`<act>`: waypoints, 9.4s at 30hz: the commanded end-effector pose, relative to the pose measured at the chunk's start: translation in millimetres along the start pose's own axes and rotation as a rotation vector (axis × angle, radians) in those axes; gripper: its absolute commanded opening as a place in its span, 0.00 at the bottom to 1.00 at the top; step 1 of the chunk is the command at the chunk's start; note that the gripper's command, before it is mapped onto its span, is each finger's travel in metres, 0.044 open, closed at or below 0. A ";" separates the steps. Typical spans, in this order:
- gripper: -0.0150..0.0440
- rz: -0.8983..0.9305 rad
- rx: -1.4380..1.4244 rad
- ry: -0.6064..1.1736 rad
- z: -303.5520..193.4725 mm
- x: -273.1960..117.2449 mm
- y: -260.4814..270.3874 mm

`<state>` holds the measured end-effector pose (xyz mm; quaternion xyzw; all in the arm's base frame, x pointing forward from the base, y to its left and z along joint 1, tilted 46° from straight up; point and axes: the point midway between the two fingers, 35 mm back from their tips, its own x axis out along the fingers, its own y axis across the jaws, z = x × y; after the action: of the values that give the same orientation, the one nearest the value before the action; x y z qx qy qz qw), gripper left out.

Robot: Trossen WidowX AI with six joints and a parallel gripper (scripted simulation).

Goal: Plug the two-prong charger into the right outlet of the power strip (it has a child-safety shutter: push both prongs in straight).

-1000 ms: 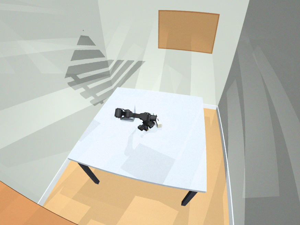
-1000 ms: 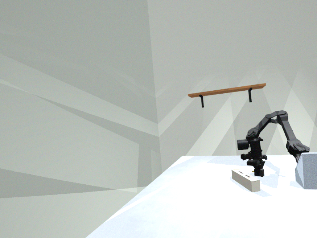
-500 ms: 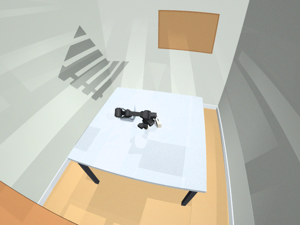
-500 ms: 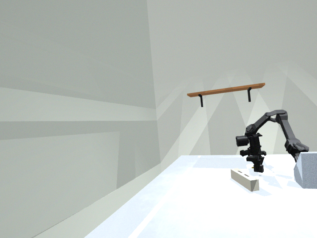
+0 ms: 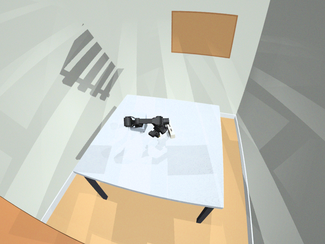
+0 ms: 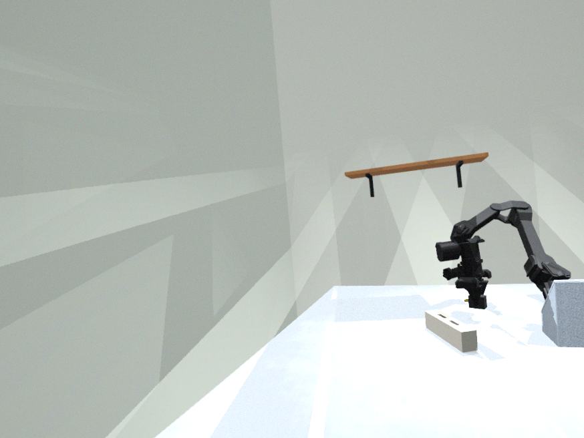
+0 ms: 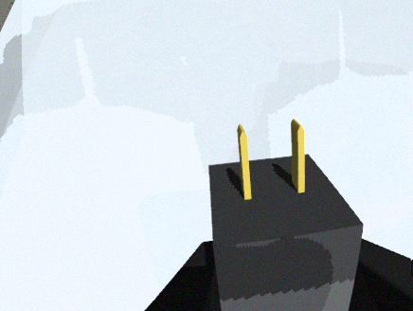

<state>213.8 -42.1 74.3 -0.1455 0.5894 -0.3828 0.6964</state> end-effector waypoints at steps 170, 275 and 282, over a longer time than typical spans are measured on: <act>0.25 -0.052 -0.878 -0.005 23.1 40.8 101.4; 0.25 -0.052 -0.877 -0.006 40.3 39.1 121.2; 0.25 -0.052 -0.877 -0.006 39.8 39.3 120.4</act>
<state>287.9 -2.4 -20.6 -0.4486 0.6976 -0.1116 0.5474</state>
